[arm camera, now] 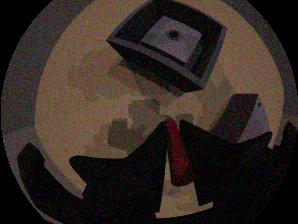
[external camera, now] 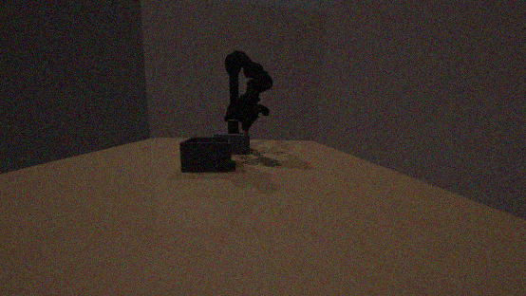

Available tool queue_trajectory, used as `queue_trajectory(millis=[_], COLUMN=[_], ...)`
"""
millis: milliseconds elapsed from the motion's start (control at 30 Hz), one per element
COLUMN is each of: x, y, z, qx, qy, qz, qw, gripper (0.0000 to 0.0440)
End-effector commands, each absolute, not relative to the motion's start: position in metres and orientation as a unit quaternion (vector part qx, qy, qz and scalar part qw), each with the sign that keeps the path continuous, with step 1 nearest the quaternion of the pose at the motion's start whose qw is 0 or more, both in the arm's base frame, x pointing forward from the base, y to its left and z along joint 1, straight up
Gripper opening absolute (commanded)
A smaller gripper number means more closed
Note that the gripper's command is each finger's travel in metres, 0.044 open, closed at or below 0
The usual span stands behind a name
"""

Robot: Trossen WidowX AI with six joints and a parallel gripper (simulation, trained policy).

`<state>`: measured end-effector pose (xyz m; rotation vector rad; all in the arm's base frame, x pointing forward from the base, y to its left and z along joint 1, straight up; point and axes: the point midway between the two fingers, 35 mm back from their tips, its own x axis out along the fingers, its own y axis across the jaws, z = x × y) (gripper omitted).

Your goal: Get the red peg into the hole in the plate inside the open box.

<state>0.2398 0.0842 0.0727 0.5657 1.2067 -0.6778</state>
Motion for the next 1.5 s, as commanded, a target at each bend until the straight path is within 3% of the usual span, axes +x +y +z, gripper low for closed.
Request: queue_trajectory(millis=[0, 733, 1467], x=[0.253, 0.300, 0.325], y=[0.074, -0.002, -0.048], z=[0.085, 0.092, 0.050], qx=[0.257, 0.301, 0.337], qy=[0.539, 0.515, 0.527], qz=[-0.312, -0.360, -0.383], qw=[0.739, 0.718, 0.680], gripper=[0.0000, 0.0000, 0.0012])
